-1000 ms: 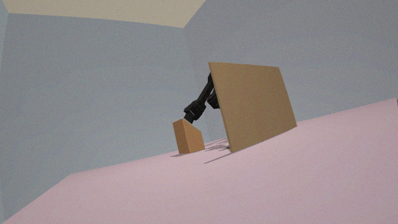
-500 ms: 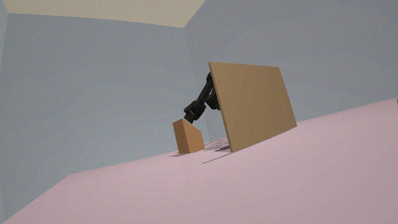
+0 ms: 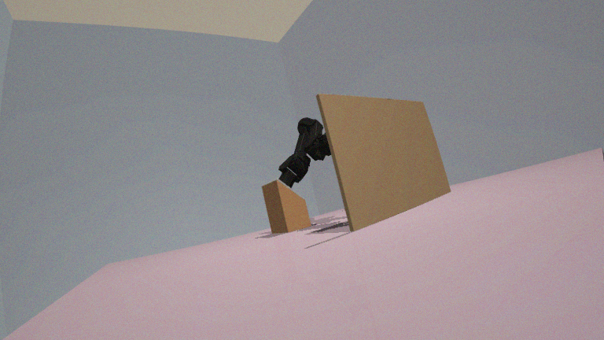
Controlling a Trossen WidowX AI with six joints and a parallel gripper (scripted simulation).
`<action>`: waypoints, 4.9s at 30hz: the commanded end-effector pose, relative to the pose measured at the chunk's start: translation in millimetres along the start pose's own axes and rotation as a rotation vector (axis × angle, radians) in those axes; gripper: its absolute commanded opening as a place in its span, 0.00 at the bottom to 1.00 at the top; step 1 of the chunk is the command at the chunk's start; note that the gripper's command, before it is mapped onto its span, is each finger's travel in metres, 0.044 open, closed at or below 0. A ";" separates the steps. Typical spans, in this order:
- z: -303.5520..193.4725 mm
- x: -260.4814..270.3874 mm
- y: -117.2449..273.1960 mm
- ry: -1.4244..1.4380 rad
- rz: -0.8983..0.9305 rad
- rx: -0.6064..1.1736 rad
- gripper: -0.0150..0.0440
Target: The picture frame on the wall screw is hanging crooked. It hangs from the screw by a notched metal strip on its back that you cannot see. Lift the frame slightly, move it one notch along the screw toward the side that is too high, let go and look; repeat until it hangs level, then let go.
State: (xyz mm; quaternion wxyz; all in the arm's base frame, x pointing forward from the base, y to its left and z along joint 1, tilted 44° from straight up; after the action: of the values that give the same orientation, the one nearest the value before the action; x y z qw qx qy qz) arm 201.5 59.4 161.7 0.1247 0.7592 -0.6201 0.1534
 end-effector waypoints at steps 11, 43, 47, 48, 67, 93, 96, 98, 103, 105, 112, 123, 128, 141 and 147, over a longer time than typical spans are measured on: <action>-29.2 68.6 53.1 -0.046 0.005 0.006 0.69; -32.9 73.3 68.7 -0.054 0.005 0.004 0.69; -32.9 73.3 68.7 -0.054 0.005 0.004 0.69; -32.9 73.3 68.7 -0.054 0.005 0.004 0.69; -32.9 73.3 68.7 -0.054 0.005 0.004 0.69; -32.9 73.3 68.7 -0.054 0.005 0.004 0.69; -32.9 73.3 68.7 -0.054 0.005 0.004 0.69; -32.9 73.3 68.7 -0.054 0.005 0.004 0.69; -32.9 73.3 68.7 -0.054 0.005 0.004 0.69; -32.9 73.3 68.7 -0.054 0.005 0.004 0.69; -25.6 52.5 67.8 0.003 0.008 0.004 0.69; -13.6 21.0 71.4 0.085 0.006 0.006 0.69; -13.6 21.0 71.4 0.085 0.006 0.006 0.69; -15.0 19.8 65.5 0.085 0.007 0.006 0.69; -16.7 12.9 43.6 0.084 0.007 0.007 0.69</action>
State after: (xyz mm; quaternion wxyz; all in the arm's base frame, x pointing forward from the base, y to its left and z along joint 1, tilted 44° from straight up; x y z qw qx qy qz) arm 150.7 40.0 181.8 0.1467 0.7518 -0.6154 0.1858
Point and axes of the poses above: the point midway between the two fingers, 35 mm back from their tips, its own y axis back along the fingers, its own x axis across the jaws, z = x × y, the point moved 10 cm from there along y, back along the fingers, and after that the axes turned 2 degrees about -y, right-handed, at the moved point
